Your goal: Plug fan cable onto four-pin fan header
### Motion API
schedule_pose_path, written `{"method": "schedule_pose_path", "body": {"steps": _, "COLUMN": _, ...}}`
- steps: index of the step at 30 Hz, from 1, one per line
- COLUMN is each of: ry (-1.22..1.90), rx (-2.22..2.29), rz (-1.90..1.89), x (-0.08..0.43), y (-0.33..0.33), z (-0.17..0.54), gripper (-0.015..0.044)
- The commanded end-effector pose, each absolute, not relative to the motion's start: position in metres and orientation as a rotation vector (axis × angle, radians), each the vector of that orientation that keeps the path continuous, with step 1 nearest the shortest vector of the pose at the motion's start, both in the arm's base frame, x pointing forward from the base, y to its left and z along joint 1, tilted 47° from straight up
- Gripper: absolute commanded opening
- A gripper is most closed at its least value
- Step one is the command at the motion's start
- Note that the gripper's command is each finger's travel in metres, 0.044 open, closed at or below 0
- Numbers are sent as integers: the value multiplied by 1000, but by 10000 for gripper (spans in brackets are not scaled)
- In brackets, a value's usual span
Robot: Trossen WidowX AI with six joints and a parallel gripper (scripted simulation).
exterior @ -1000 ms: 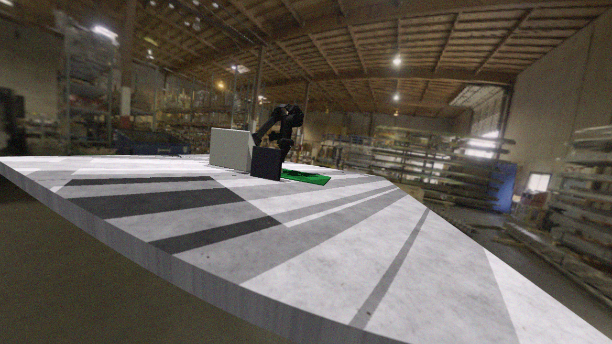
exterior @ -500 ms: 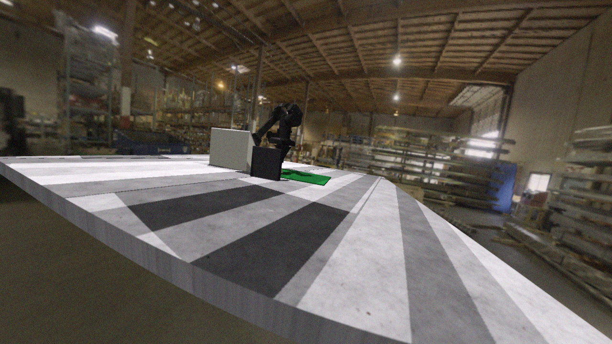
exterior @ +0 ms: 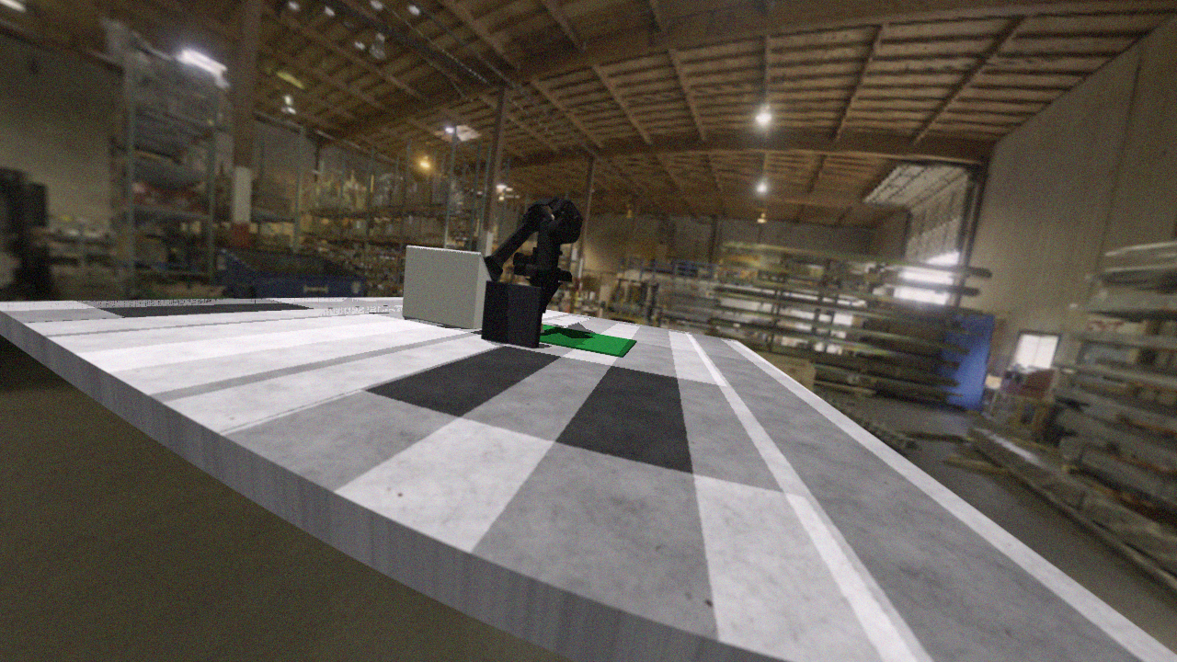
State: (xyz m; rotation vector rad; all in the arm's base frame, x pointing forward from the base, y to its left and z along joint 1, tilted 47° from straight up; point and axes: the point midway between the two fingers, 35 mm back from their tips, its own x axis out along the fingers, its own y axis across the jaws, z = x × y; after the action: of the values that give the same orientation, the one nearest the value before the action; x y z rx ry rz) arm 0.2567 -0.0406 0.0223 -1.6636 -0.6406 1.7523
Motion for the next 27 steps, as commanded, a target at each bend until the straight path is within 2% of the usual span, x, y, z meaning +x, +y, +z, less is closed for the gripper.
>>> {"method": "schedule_pose_path", "body": {"steps": 1, "ry": -630, "rx": -1654, "rz": 1758, "x": 258, "y": -42, "z": 22, "gripper": 0}}
{"method": "schedule_pose_path", "body": {"steps": 27, "ry": -638, "rx": -1660, "rz": 1756, "x": 260, "y": -25, "z": 8, "gripper": 0}}
